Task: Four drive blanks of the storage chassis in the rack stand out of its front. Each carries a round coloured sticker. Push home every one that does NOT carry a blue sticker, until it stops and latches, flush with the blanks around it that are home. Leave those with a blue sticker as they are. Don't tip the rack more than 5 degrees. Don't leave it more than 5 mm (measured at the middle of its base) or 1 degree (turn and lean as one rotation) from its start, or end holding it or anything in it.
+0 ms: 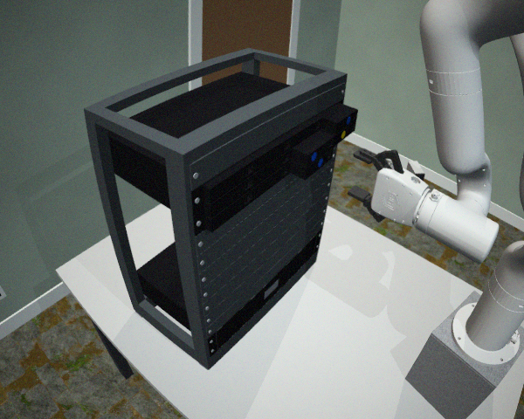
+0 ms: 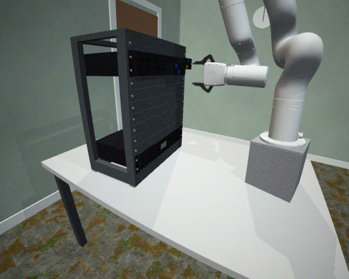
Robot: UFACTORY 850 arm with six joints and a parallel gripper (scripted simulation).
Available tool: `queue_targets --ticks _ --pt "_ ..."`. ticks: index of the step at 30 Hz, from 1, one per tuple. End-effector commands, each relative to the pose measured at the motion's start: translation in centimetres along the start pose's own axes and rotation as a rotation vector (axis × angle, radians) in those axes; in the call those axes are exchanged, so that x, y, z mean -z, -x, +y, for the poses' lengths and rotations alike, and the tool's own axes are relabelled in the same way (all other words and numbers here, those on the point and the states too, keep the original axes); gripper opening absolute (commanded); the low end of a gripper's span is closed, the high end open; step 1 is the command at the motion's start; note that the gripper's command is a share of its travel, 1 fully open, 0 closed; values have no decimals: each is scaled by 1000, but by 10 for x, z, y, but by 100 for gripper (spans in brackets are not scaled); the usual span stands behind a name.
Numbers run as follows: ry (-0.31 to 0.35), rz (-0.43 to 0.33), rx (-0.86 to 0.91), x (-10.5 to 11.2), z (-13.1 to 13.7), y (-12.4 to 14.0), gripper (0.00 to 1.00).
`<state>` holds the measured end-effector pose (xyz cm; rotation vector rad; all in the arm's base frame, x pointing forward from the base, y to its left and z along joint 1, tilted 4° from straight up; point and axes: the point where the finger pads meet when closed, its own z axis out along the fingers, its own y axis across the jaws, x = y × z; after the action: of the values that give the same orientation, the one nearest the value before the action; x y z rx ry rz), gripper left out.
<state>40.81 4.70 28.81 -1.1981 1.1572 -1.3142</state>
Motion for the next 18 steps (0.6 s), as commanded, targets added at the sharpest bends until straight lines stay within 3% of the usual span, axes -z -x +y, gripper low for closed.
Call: queue_targets --ticks 1,18 --pt "-9 -36 -18 3 -2 11 100" --pt "-17 -93 -47 10 -5 27 100"
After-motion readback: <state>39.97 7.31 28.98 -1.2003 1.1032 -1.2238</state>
